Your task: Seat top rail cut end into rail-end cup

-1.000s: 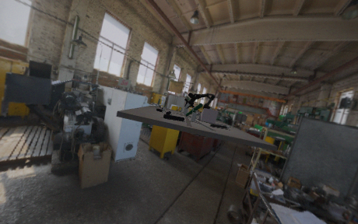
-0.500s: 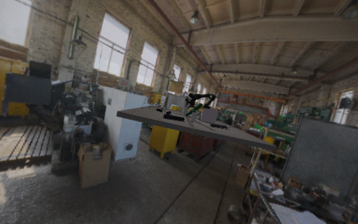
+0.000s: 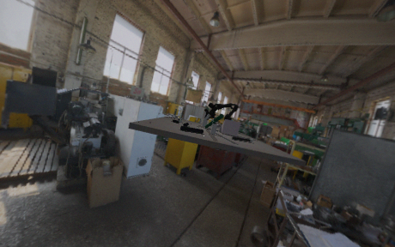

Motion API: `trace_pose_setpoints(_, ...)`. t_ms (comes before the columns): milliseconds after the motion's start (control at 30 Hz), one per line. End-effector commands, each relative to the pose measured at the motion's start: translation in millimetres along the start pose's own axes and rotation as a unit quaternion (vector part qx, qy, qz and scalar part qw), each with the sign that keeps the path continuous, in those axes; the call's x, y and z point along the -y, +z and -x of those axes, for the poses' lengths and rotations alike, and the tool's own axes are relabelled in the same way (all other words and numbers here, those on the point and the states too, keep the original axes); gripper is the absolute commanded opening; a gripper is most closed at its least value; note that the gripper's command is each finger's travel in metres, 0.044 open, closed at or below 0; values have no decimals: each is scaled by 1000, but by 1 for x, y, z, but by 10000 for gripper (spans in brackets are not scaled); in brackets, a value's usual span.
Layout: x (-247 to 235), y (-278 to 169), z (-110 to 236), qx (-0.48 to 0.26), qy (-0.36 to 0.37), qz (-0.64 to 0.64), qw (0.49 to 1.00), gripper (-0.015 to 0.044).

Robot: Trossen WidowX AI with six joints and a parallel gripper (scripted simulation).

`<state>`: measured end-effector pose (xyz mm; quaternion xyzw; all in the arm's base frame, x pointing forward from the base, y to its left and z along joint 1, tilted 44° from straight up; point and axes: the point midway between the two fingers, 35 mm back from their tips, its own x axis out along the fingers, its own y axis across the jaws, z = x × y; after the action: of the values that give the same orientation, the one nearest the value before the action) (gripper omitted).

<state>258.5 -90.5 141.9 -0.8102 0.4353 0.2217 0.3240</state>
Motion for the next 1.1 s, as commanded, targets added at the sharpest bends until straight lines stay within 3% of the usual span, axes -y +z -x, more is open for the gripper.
trace_pose_setpoints(0, 1, 1, 0, -2, -1, -6, 1000, 0)
trace_pose_setpoints(533, 1, 0, 0, -5, 0, -7, 1000, 0)
trace_pose_setpoints(1067, 6, 9, 6, -1, 1, -7, 1000, 420)
